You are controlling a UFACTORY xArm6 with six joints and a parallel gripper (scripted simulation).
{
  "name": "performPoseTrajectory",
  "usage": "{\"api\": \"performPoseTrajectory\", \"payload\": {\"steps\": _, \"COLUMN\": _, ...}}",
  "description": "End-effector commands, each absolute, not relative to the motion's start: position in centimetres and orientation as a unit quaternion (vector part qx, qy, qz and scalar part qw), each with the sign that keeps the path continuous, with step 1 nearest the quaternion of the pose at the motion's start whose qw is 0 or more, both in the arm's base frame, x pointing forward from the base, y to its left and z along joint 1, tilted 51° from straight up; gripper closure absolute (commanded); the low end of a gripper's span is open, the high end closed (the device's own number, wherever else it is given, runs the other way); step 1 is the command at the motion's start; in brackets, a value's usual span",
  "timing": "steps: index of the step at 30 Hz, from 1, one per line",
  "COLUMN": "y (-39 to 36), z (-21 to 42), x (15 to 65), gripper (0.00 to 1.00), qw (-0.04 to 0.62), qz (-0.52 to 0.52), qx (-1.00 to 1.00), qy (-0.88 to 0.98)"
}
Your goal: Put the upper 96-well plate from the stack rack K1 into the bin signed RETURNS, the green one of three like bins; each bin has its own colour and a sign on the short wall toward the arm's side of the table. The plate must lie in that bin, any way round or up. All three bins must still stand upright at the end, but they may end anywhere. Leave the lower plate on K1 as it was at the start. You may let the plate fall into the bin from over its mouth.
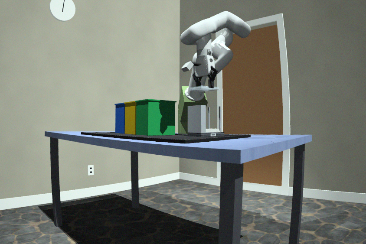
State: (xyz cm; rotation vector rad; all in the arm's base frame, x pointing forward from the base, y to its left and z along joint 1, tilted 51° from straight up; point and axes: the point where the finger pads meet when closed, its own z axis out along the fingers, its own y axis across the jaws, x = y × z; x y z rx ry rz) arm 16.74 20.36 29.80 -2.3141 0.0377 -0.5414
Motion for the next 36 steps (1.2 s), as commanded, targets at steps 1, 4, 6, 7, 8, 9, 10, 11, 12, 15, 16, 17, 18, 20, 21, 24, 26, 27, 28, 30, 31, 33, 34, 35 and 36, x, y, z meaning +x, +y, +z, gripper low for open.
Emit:
{"api": "performPoseTrajectory", "payload": {"steps": 1, "y": 19.8, "z": 30.4, "x": 16.5, "gripper": 1.00, "qw": 0.374, "qz": -0.212, "qx": -0.903, "qy": 0.014}}
{"api": "performPoseTrajectory", "payload": {"steps": 4, "y": 19.5, "z": 30.7, "x": 16.3, "gripper": 1.00, "qw": 0.374, "qz": -0.212, "qx": -0.903, "qy": 0.014}}
{"api": "performPoseTrajectory", "payload": {"steps": 6, "y": 19.3, "z": 30.9, "x": 16.1, "gripper": 1.00, "qw": 0.374, "qz": -0.212, "qx": -0.903, "qy": 0.014}}
{"api": "performPoseTrajectory", "payload": {"steps": 7, "y": 19.1, "z": 31.0, "x": 16.1, "gripper": 1.00, "qw": 0.374, "qz": -0.212, "qx": -0.903, "qy": 0.014}}
{"api": "performPoseTrajectory", "payload": {"steps": 8, "y": 19.1, "z": 31.0, "x": 16.1, "gripper": 1.00, "qw": 0.374, "qz": -0.212, "qx": -0.903, "qy": 0.014}}
{"api": "performPoseTrajectory", "payload": {"steps": 9, "y": 19.1, "z": 31.0, "x": 16.1, "gripper": 1.00, "qw": 0.374, "qz": -0.212, "qx": -0.903, "qy": 0.014}}
{"api": "performPoseTrajectory", "payload": {"steps": 10, "y": 19.1, "z": 31.0, "x": 16.1, "gripper": 1.00, "qw": 0.374, "qz": -0.212, "qx": -0.903, "qy": 0.014}}
{"api": "performPoseTrajectory", "payload": {"steps": 11, "y": 19.1, "z": 31.0, "x": 16.1, "gripper": 1.00, "qw": 0.374, "qz": -0.212, "qx": -0.903, "qy": 0.014}}
{"api": "performPoseTrajectory", "payload": {"steps": 12, "y": 19.1, "z": 31.0, "x": 16.1, "gripper": 1.00, "qw": 0.374, "qz": -0.212, "qx": -0.903, "qy": 0.014}}
{"api": "performPoseTrajectory", "payload": {"steps": 15, "y": 19.1, "z": 31.0, "x": 16.1, "gripper": 1.00, "qw": 0.374, "qz": -0.212, "qx": -0.903, "qy": 0.014}}
{"api": "performPoseTrajectory", "payload": {"steps": 16, "y": 19.1, "z": 31.0, "x": 16.1, "gripper": 1.00, "qw": 0.374, "qz": -0.212, "qx": -0.903, "qy": 0.014}}
{"api": "performPoseTrajectory", "payload": {"steps": 17, "y": 19.1, "z": 31.0, "x": 16.1, "gripper": 1.00, "qw": 0.374, "qz": -0.212, "qx": -0.903, "qy": 0.014}}
{"api": "performPoseTrajectory", "payload": {"steps": 18, "y": 19.1, "z": 31.0, "x": 16.1, "gripper": 1.00, "qw": 0.374, "qz": -0.212, "qx": -0.903, "qy": 0.014}}
{"api": "performPoseTrajectory", "payload": {"steps": 20, "y": 19.2, "z": 31.0, "x": 16.1, "gripper": 1.00, "qw": 0.374, "qz": -0.212, "qx": -0.903, "qy": 0.014}}
{"api": "performPoseTrajectory", "payload": {"steps": 21, "y": 19.1, "z": 31.0, "x": 16.1, "gripper": 1.00, "qw": 0.374, "qz": -0.212, "qx": -0.903, "qy": 0.014}}
{"api": "performPoseTrajectory", "payload": {"steps": 24, "y": 18.5, "z": 30.5, "x": 16.6, "gripper": 1.00, "qw": 0.371, "qz": -0.217, "qx": -0.903, "qy": 0.003}}
{"api": "performPoseTrajectory", "payload": {"steps": 26, "y": 18.0, "z": 30.2, "x": 17.0, "gripper": 1.00, "qw": 0.371, "qz": -0.217, "qx": -0.903, "qy": 0.003}}
{"api": "performPoseTrajectory", "payload": {"steps": 27, "y": 17.8, "z": 30.0, "x": 17.2, "gripper": 1.00, "qw": 0.371, "qz": -0.217, "qx": -0.903, "qy": 0.003}}
{"api": "performPoseTrajectory", "payload": {"steps": 28, "y": 17.8, "z": 30.0, "x": 17.2, "gripper": 1.00, "qw": 0.371, "qz": -0.217, "qx": -0.903, "qy": 0.003}}
{"api": "performPoseTrajectory", "payload": {"steps": 30, "y": 17.5, "z": 29.9, "x": 17.3, "gripper": 1.00, "qw": 0.371, "qz": -0.217, "qx": -0.903, "qy": 0.003}}
{"api": "performPoseTrajectory", "payload": {"steps": 31, "y": 17.3, "z": 29.7, "x": 17.5, "gripper": 1.00, "qw": 0.371, "qz": -0.217, "qx": -0.903, "qy": 0.003}}
{"api": "performPoseTrajectory", "payload": {"steps": 33, "y": 16.9, "z": 29.4, "x": 17.9, "gripper": 1.00, "qw": 0.371, "qz": -0.217, "qx": -0.903, "qy": 0.003}}
{"api": "performPoseTrajectory", "payload": {"steps": 34, "y": 16.6, "z": 29.2, "x": 18.1, "gripper": 1.00, "qw": 0.371, "qz": -0.217, "qx": -0.903, "qy": 0.003}}
{"api": "performPoseTrajectory", "payload": {"steps": 35, "y": 16.4, "z": 29.0, "x": 18.3, "gripper": 1.00, "qw": 0.371, "qz": -0.217, "qx": -0.903, "qy": 0.003}}
{"api": "performPoseTrajectory", "payload": {"steps": 36, "y": 16.2, "z": 28.9, "x": 18.4, "gripper": 1.00, "qw": 0.371, "qz": -0.217, "qx": -0.903, "qy": 0.003}}
